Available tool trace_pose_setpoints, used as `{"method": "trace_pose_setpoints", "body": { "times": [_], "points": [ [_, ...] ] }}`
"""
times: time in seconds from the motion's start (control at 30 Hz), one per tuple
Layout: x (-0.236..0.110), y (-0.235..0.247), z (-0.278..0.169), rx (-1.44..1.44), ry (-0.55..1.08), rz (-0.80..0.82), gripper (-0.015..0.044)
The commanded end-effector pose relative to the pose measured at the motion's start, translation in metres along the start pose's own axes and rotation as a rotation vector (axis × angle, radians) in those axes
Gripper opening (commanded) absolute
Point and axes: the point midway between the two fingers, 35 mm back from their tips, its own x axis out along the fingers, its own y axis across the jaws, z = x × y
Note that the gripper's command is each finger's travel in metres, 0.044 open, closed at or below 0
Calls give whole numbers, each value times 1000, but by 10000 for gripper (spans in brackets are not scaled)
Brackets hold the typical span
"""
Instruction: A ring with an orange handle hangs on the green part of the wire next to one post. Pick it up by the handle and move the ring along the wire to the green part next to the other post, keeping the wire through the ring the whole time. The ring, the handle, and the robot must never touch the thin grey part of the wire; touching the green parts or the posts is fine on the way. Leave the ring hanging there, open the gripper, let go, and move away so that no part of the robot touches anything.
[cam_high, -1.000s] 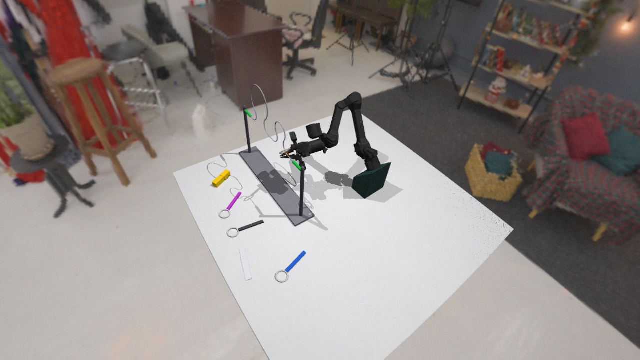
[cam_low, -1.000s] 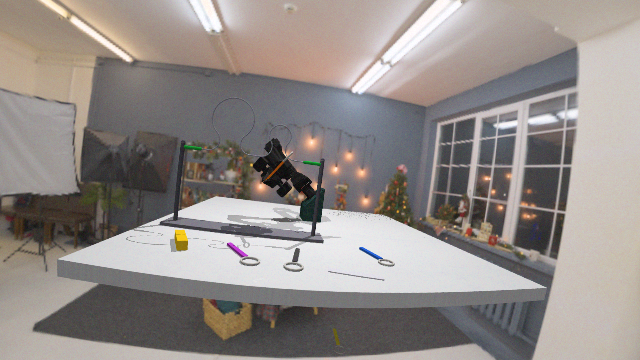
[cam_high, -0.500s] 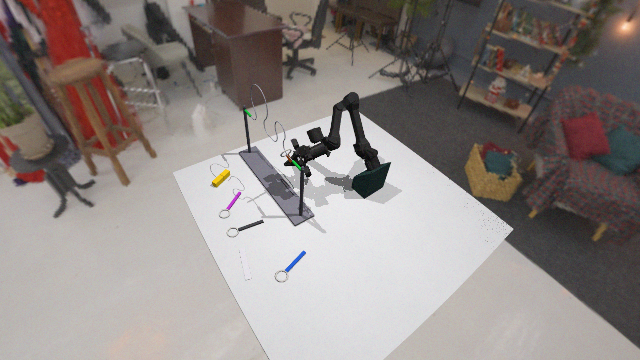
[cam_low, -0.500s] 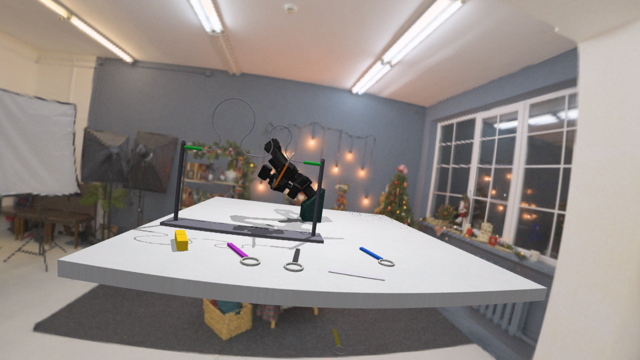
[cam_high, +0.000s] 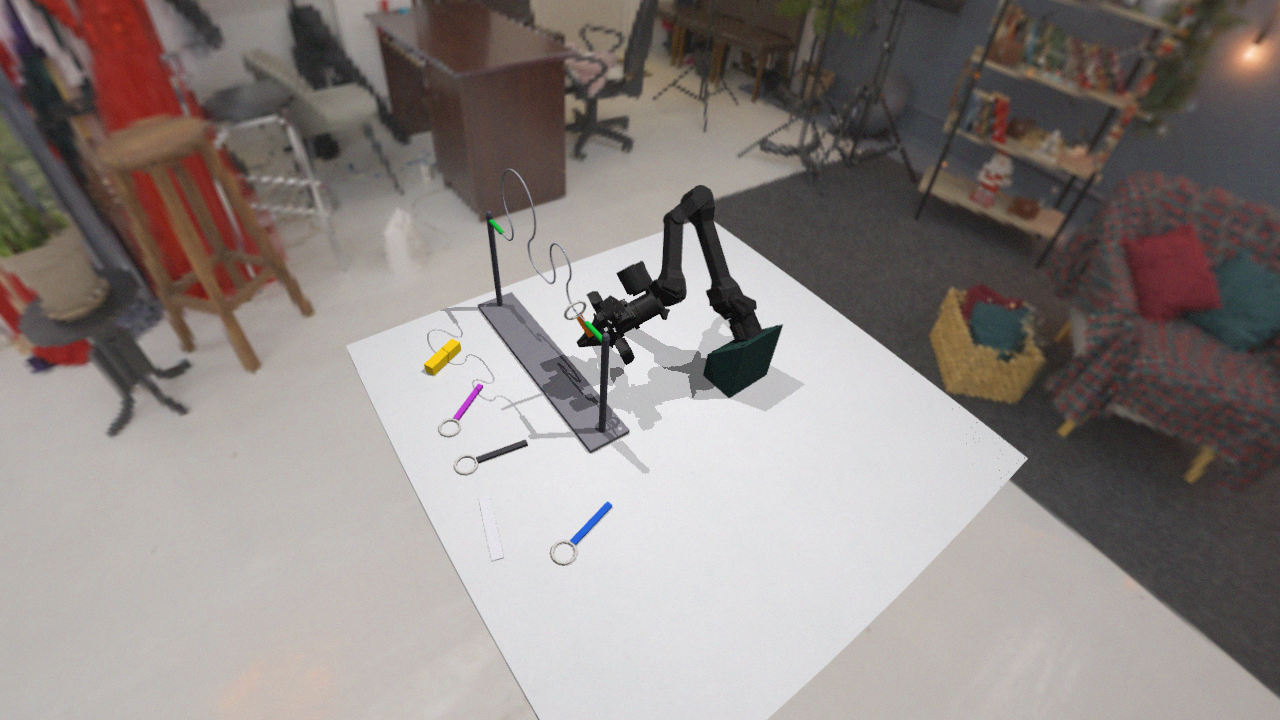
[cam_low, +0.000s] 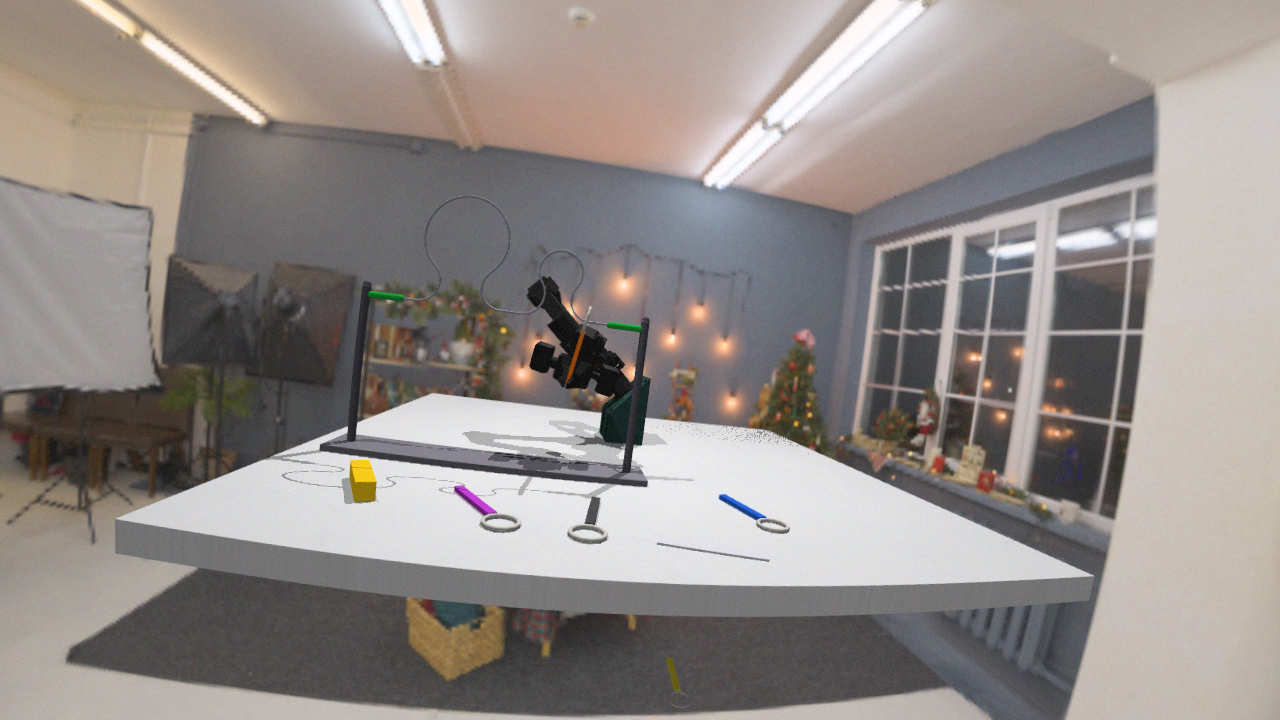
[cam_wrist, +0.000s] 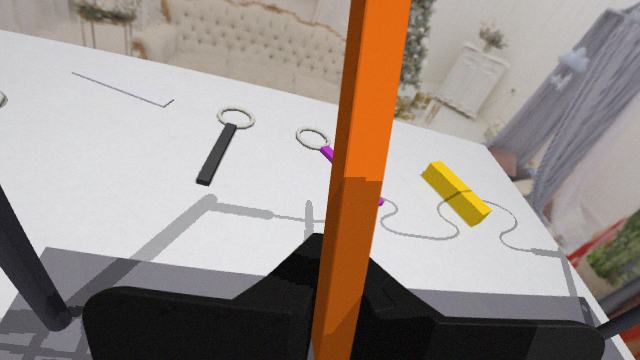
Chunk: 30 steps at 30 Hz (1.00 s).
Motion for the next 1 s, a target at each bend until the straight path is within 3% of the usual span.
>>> {"method": "trace_pose_setpoints", "body": {
  "times": [0.0, 0.97],
  "points": [
    [-3, 13, -3, 47, 16, 30, -150],
    [-11, 55, 3, 147, 27, 75, -150]
  ]
}}
